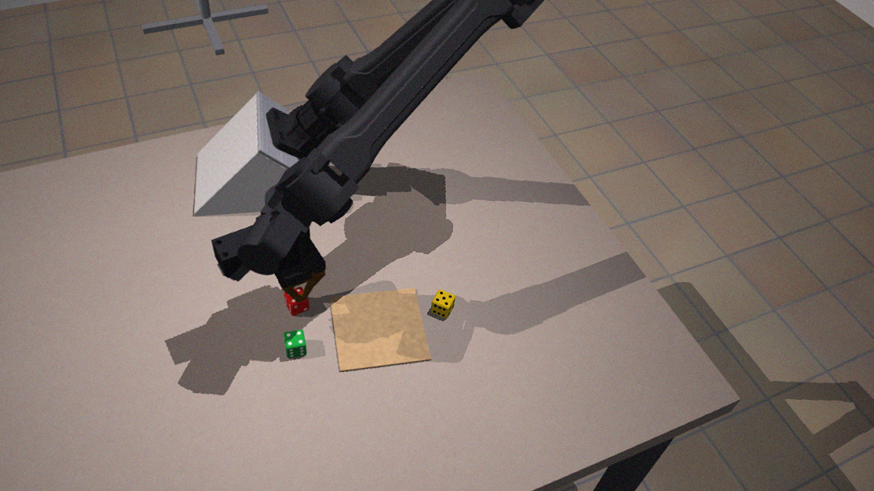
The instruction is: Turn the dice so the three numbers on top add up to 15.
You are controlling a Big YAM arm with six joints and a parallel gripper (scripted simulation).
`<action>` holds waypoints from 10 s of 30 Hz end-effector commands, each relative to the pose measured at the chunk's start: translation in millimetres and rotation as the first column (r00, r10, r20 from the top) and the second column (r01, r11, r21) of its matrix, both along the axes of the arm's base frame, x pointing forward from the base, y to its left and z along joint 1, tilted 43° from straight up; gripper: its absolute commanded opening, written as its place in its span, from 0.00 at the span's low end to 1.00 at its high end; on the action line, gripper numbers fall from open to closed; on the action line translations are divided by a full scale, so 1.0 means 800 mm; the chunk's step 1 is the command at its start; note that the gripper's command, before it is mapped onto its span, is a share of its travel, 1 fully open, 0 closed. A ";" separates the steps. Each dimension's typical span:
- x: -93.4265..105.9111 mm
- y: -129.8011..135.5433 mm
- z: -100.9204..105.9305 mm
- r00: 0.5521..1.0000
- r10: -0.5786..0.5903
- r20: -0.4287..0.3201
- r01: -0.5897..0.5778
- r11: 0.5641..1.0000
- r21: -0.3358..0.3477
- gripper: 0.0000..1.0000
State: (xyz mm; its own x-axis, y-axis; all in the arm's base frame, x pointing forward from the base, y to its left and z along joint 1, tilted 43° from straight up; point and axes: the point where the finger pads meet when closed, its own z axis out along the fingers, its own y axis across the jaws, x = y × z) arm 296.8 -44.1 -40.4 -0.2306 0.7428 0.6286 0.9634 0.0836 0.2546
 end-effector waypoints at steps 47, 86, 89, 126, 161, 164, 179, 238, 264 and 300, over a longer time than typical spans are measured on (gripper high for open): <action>0.006 0.007 -0.007 1.000 -0.001 -0.012 0.001 1.000 0.003 0.45; 0.002 0.007 -0.008 1.000 -0.001 -0.012 0.001 1.000 0.004 0.45; 0.002 0.007 -0.008 1.000 -0.001 -0.012 0.001 1.000 0.004 0.45; 0.004 0.040 -0.041 1.000 -0.001 -0.017 0.001 1.000 0.007 0.45; 0.010 0.037 -0.040 1.000 -0.002 -0.016 0.002 1.000 0.006 0.45; 0.010 0.037 -0.040 1.000 -0.002 -0.016 0.002 1.000 0.006 0.45; 0.010 0.037 -0.040 1.000 -0.001 -0.016 0.002 1.000 0.006 0.26; 0.014 -0.035 0.088 1.000 -0.013 0.000 0.013 1.000 -0.013 0.26; 0.027 0.056 0.142 0.997 -0.052 -0.062 0.053 0.999 0.014 0.26; 0.044 0.126 0.066 0.996 -0.061 -0.062 0.062 0.998 0.014 0.26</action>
State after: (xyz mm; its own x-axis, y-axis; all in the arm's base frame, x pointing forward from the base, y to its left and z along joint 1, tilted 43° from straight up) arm 327.9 57.1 11.6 -0.1599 0.7438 0.6490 0.9785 0.0325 0.2038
